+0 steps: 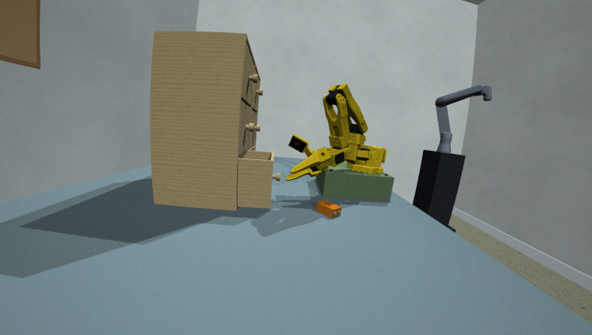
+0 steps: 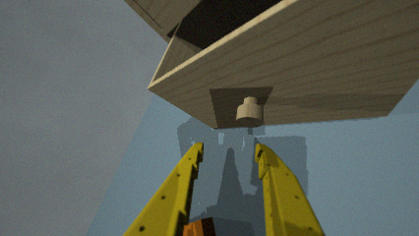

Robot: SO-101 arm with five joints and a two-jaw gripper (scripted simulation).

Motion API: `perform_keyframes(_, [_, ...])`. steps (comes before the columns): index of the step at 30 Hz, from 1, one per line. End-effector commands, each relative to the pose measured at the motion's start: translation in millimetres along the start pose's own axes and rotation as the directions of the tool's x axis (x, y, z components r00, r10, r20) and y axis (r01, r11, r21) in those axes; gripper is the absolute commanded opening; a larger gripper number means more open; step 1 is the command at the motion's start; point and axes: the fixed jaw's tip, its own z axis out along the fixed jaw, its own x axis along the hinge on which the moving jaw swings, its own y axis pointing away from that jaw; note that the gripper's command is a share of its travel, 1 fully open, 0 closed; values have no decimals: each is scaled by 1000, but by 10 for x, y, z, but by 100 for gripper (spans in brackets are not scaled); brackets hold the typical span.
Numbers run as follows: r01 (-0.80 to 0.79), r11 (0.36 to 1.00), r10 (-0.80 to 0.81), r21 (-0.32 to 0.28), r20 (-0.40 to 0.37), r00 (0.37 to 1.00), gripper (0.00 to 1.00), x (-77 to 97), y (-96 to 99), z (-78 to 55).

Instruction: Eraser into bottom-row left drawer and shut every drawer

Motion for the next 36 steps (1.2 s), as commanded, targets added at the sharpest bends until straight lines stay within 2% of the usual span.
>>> perform_keyframes(1, [21, 1000, -21, -11, 0, 1000, 21, -11, 41, 3])
perform_keyframes(15, [139, 989, -134, 55, -88, 987, 21, -50, 70, 110])
perform_keyframes(36, [283, 954, -256, 105, -211, 943, 21, -125, 127, 108])
